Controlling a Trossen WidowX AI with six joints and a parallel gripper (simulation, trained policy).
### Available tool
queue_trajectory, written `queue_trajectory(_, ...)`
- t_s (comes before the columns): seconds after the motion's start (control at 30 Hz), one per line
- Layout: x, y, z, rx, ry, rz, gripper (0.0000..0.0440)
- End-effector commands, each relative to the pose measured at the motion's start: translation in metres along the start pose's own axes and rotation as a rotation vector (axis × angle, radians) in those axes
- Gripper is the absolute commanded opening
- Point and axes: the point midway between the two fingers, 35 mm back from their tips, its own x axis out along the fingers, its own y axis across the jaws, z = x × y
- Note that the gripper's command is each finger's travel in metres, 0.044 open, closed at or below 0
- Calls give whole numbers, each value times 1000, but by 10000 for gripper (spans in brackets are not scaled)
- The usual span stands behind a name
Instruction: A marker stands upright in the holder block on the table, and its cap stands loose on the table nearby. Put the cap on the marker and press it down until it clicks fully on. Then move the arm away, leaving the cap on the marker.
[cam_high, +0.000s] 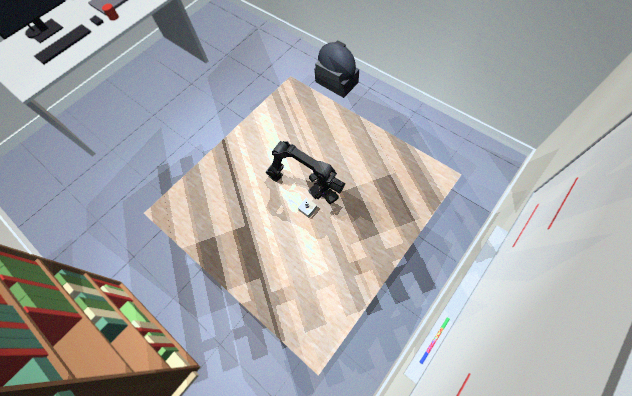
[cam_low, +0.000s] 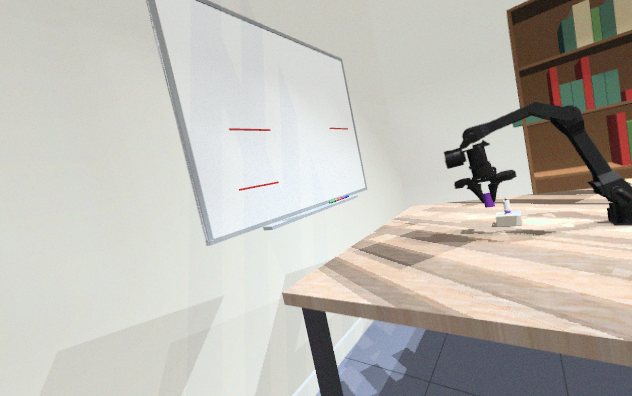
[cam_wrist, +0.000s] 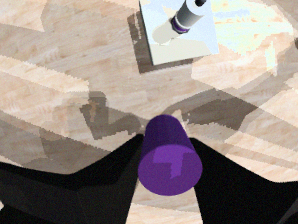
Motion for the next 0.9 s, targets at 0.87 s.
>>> queue_trajectory(0.87,-20,-17,97,182,21,-57,13)
